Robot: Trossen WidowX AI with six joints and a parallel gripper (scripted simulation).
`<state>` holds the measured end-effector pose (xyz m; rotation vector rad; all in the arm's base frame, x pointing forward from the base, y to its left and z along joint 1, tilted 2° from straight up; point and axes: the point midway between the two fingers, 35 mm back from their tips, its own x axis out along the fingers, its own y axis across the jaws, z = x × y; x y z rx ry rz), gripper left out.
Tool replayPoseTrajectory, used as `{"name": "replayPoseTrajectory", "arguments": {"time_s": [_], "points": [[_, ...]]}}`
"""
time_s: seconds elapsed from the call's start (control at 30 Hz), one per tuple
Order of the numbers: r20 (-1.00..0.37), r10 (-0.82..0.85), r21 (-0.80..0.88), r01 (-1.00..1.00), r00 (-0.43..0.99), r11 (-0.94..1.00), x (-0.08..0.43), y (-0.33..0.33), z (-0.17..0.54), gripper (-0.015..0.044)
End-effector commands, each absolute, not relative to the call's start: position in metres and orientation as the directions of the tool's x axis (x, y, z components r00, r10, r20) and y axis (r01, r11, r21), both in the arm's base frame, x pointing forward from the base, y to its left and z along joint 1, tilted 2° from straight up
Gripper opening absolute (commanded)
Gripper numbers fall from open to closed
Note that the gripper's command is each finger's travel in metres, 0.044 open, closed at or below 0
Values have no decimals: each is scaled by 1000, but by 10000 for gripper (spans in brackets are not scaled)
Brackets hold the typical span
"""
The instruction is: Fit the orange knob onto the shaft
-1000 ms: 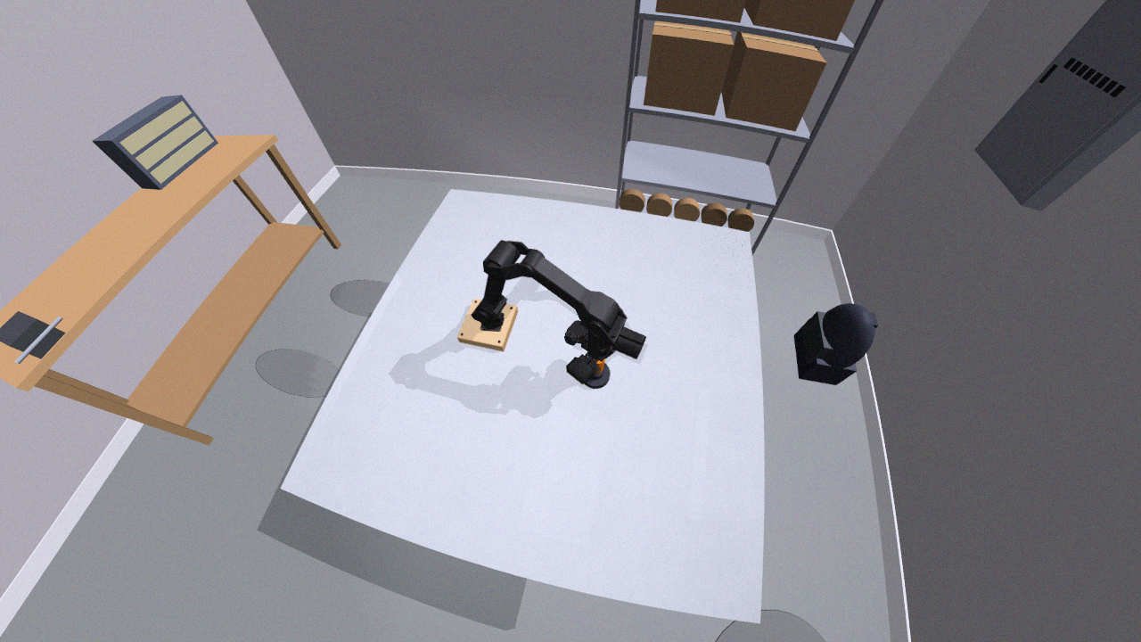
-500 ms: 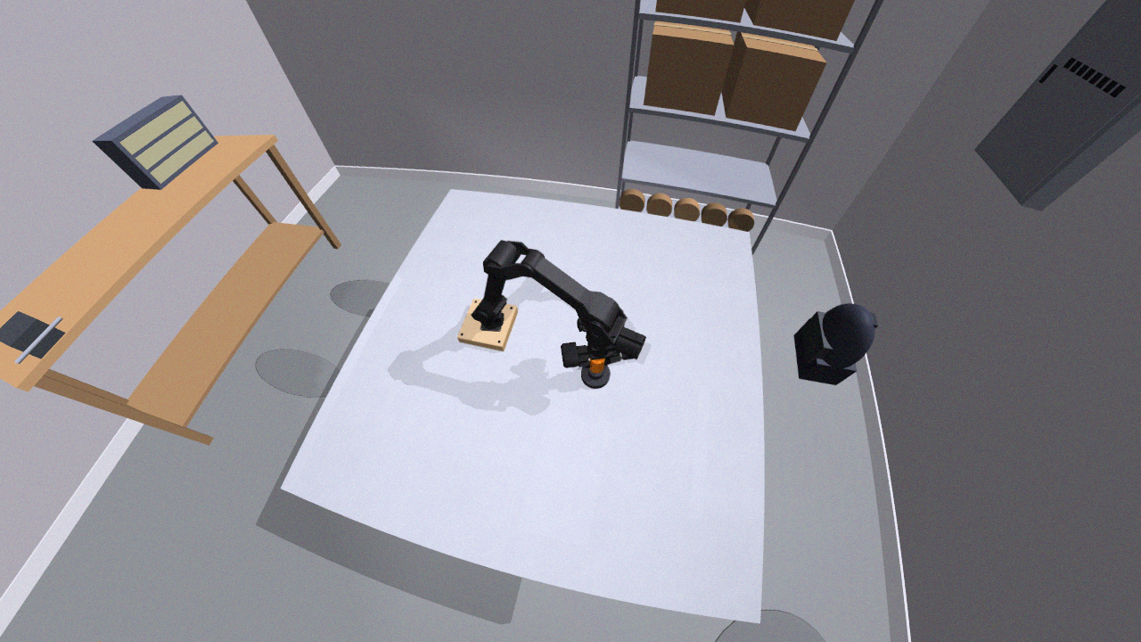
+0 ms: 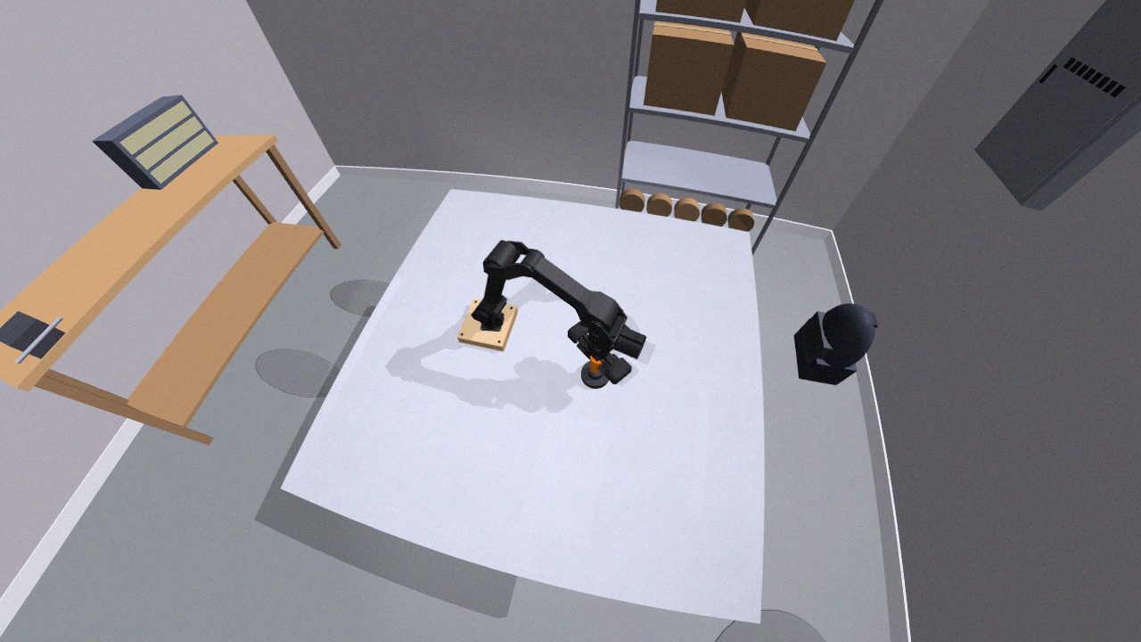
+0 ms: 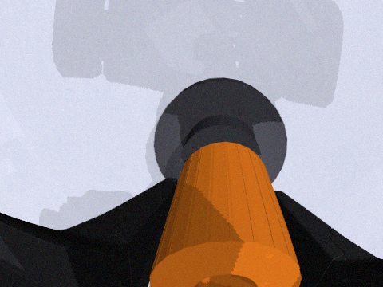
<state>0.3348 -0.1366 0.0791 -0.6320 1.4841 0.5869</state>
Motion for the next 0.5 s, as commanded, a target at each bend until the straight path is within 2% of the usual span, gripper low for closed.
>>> {"name": "replayPoseTrajectory", "arguments": {"time_s": [0.0, 0.23, 0.47], "points": [[-999, -32, -31, -500, 7, 866, 334, -138, 80, 0], [-999, -32, -32, -35, 7, 999, 333, -137, 79, 0], [-999, -32, -26, 396, 7, 918, 335, -138, 80, 0]]}}
